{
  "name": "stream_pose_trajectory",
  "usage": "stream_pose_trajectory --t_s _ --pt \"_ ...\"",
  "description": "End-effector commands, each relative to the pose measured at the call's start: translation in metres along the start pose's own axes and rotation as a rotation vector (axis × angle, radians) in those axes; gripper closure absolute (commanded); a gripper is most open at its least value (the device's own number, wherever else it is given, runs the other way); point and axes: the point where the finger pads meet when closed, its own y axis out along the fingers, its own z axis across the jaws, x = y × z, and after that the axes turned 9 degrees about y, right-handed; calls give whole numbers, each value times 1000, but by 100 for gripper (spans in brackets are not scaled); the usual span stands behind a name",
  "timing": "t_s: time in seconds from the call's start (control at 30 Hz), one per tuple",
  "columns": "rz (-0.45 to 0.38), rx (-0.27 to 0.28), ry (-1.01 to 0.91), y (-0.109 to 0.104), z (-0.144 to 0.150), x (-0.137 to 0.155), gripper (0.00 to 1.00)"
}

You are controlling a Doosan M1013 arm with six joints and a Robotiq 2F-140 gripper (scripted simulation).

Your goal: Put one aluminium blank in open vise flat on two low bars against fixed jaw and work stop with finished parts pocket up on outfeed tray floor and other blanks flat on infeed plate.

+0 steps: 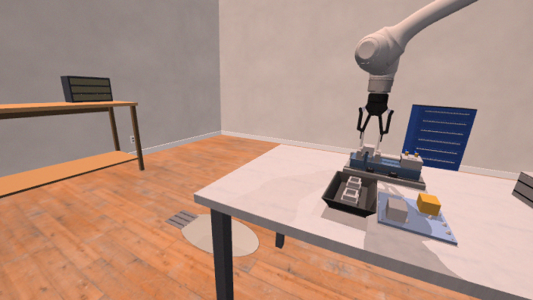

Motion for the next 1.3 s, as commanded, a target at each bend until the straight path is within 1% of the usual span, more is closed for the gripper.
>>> stream_pose_trajectory --t_s 0.0,0.73,0.9,1.1,1.17,1.27 --pt "0 0 0 0 0 0 60" --pt "0 0 0 -3 0 0 60" --pt "0 0 0 -11 0 0 60" --pt "0 0 0 -27 0 0 60" --pt "0 0 0 -27 0 0 60" --pt "0 0 0 -36 0 0 60"
